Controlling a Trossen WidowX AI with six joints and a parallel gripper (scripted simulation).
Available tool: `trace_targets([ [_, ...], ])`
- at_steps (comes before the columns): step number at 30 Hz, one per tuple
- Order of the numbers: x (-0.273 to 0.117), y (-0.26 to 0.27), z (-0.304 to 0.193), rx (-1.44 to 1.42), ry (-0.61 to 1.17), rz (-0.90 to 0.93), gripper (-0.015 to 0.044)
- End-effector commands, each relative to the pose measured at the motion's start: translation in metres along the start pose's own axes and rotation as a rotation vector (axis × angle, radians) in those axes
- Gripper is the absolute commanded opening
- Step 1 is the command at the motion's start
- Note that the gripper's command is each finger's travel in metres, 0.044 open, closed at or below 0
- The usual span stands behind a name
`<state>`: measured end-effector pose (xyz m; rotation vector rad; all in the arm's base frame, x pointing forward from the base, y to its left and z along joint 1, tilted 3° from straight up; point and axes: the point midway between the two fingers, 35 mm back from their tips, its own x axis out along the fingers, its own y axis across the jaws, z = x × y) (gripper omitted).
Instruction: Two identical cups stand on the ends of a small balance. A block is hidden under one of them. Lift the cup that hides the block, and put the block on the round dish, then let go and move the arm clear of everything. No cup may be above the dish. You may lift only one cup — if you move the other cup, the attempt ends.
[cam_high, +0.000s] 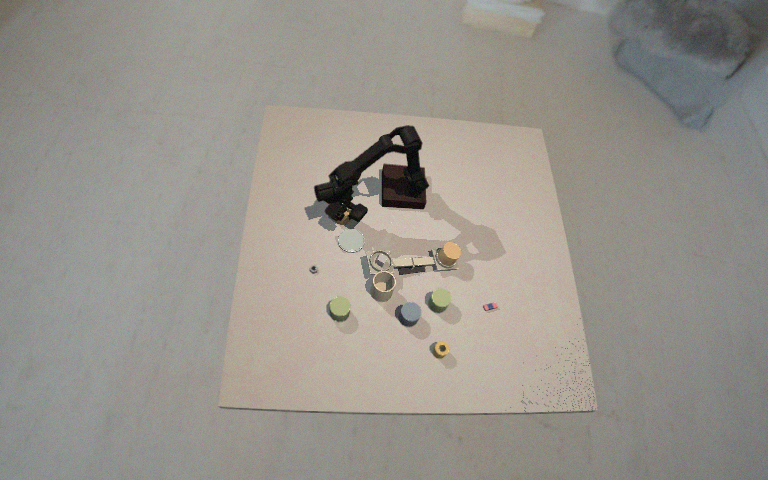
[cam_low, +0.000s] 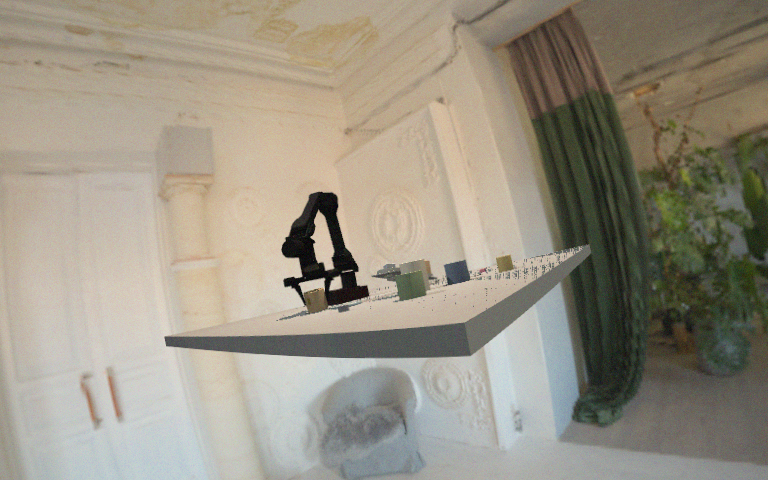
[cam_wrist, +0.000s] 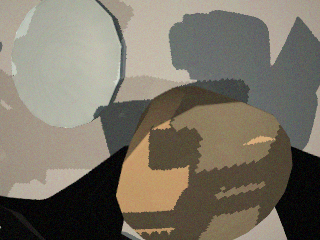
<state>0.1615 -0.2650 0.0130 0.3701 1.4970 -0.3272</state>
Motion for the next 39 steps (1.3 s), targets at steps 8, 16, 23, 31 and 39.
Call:
trace_targets([
  [8,-0.053,0.000,0.000,-0.002,0.001,-0.004,0.0440],
  [16,-0.060,0.020,0.015,-0.119,-0.021,0.003,0.0282],
  [23,-0.067,0.043,0.035,-0.317,-0.030,-0.001,0.0260],
  [31,-0.076,0.076,0.059,-0.577,-0.042,-0.014,0.0260],
  [39,-0.084,0.112,0.076,-0.824,-0.039,-0.008,0.0260],
])
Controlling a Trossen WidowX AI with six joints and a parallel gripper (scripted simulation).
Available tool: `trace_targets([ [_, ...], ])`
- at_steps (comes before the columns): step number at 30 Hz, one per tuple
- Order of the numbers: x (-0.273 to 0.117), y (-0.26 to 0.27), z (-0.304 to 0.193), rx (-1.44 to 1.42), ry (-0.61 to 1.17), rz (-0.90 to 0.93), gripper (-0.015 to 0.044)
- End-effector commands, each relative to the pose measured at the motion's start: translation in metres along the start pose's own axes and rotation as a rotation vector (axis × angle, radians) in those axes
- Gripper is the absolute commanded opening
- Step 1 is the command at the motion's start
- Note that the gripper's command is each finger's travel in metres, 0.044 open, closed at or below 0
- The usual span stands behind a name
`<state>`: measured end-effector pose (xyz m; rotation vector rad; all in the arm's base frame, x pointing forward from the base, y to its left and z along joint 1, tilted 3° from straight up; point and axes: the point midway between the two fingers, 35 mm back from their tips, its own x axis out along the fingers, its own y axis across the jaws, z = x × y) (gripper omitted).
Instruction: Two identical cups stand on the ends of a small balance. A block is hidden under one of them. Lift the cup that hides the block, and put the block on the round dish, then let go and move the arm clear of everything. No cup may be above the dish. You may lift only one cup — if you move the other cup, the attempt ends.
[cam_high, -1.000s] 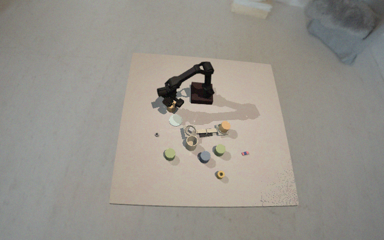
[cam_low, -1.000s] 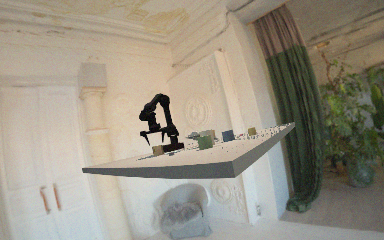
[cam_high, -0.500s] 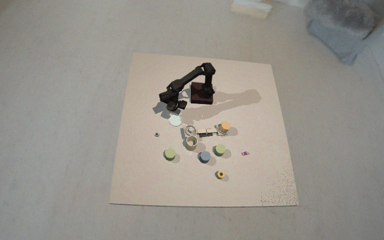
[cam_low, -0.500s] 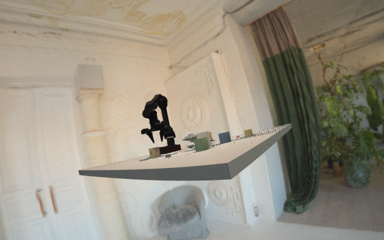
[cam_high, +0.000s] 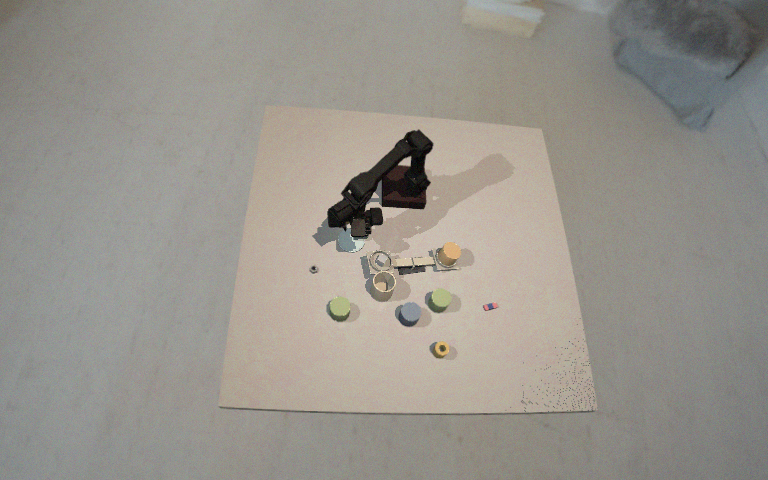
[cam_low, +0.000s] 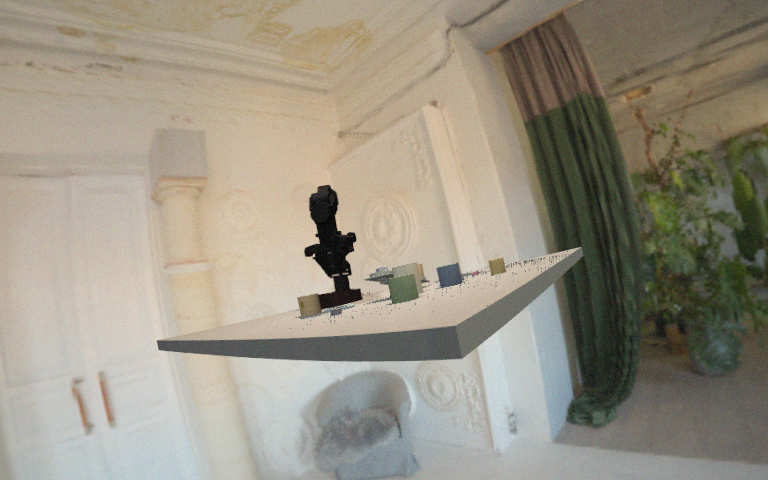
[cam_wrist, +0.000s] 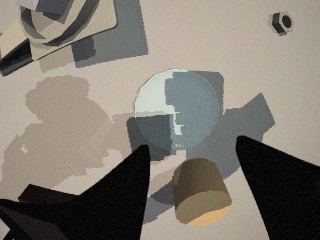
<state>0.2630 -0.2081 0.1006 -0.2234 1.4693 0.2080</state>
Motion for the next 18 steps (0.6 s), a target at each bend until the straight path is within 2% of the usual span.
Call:
trace_targets([
  [1,-0.003,0.009,0.018,-0.128,0.001,0.007,0.0260],
  [18,-0.018,0.057,0.089,-0.661,-0.002,0.029,0.0260],
])
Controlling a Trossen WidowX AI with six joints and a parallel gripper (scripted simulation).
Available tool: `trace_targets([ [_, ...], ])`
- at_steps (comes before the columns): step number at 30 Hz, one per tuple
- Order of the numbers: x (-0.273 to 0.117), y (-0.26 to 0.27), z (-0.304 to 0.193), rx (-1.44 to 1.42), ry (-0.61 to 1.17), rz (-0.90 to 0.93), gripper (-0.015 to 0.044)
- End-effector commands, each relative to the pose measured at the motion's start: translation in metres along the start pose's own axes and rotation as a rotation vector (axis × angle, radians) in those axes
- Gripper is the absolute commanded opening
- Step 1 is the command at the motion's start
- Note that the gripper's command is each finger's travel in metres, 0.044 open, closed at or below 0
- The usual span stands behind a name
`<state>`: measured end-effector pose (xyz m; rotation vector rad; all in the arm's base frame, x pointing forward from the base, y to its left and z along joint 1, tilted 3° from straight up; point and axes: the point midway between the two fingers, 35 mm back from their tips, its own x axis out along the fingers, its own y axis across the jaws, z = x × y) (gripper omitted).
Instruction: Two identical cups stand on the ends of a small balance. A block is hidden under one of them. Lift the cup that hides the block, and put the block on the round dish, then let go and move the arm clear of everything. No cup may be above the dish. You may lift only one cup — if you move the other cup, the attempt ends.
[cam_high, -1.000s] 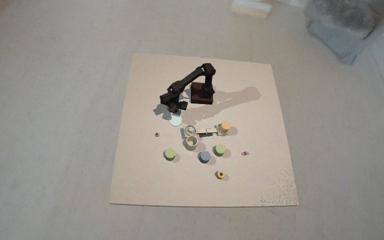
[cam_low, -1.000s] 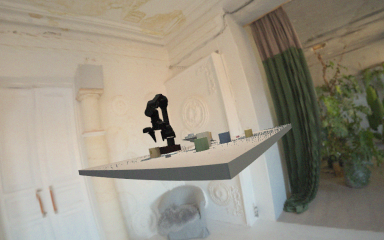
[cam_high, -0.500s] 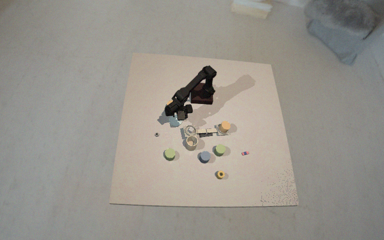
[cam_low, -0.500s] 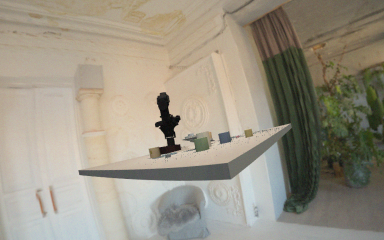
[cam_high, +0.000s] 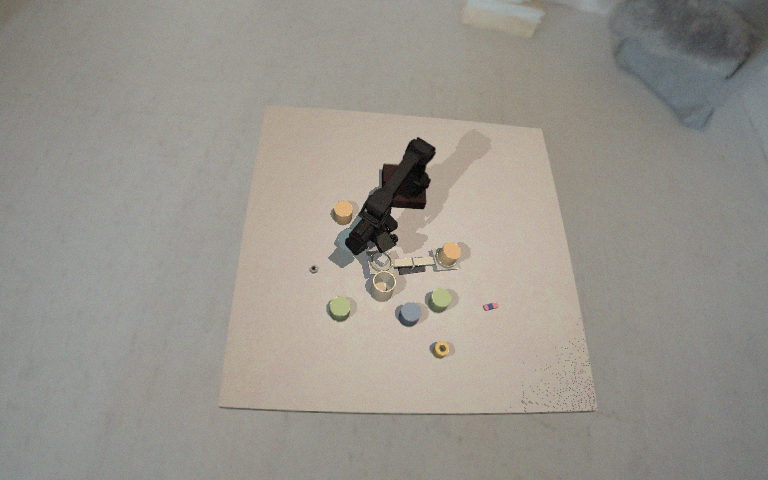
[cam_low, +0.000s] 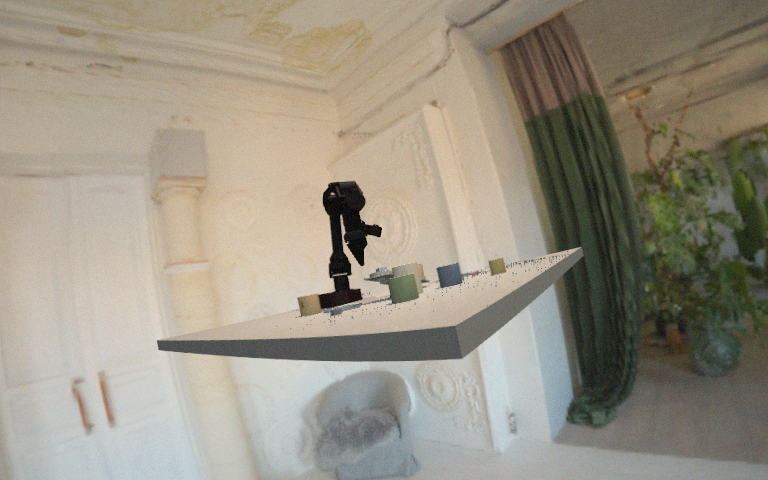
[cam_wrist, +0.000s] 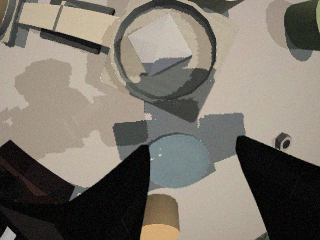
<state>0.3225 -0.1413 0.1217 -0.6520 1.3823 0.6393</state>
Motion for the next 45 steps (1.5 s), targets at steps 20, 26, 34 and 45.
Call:
trace_targets([
  [20,0.005,0.012,0.058,-0.384,0.005,0.015,0.0260],
  [26,0.009,0.012,0.059,-0.384,0.005,0.015,0.0260],
  [34,0.022,0.012,0.059,-0.384,0.005,0.015,0.0260],
  [45,0.040,0.013,0.058,-0.384,0.005,0.015,0.0260],
])
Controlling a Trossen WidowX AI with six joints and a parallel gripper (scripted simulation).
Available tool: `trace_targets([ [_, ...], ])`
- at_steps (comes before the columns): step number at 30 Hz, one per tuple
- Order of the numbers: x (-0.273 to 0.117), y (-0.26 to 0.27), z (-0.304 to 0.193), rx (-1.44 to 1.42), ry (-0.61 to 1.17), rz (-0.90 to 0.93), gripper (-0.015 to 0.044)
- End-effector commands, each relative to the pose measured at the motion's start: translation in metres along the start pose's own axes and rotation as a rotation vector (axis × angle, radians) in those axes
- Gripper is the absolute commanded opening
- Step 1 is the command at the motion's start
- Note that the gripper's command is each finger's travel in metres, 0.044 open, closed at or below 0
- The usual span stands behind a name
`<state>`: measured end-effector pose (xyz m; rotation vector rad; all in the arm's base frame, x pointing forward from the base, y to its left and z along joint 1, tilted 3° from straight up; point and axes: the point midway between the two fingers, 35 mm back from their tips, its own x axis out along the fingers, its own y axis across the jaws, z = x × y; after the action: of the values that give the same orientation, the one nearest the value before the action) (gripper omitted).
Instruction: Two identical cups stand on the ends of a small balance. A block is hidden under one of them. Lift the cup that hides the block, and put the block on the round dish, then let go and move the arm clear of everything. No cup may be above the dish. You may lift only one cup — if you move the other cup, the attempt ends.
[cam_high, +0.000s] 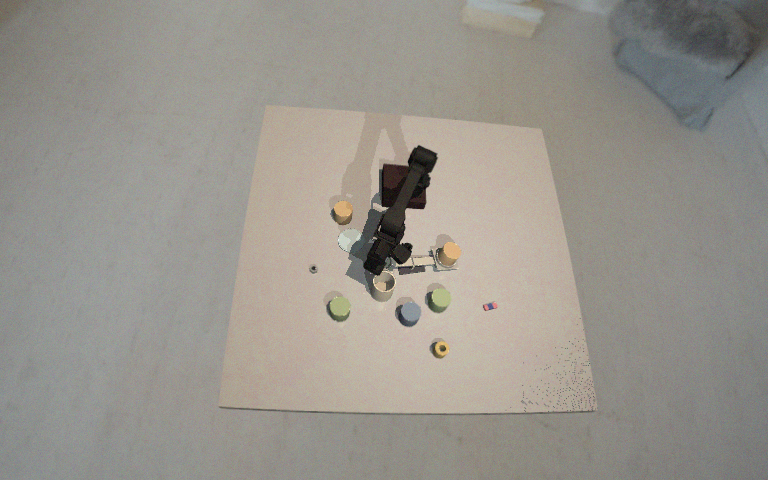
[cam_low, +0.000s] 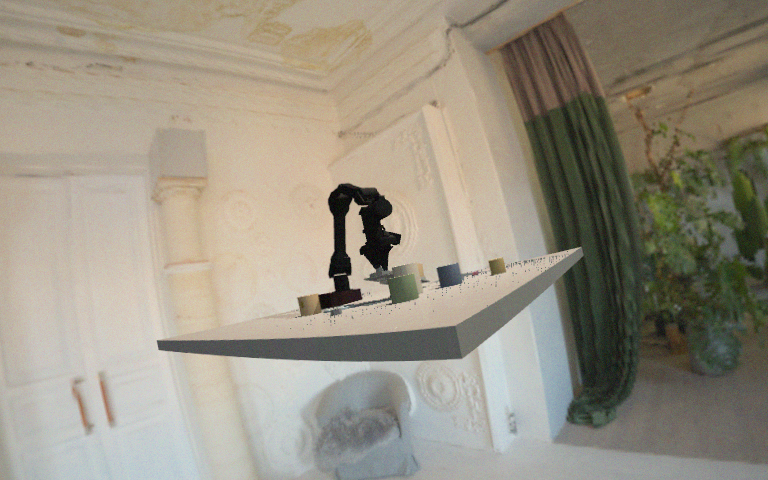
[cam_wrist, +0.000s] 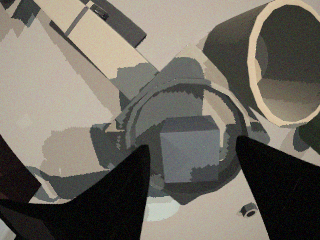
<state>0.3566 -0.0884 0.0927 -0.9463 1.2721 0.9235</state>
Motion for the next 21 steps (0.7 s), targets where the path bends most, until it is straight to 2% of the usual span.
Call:
trace_targets([
  [1,0.008,0.002,-0.001,-0.002,0.006,0.006,0.0260],
  [3,0.009,0.002,-0.001,-0.002,0.006,0.006,0.0260],
  [7,0.009,0.002,-0.001,-0.002,0.006,0.006,0.0155],
  [14,0.009,0.002,-0.001,-0.002,0.006,0.006,0.0108],
  [18,0.006,0.000,-0.003,0.030,0.012,-0.007,0.0003],
  [21,-0.005,-0.002,-0.004,0.037,0.013,-0.010,0.0000],
])
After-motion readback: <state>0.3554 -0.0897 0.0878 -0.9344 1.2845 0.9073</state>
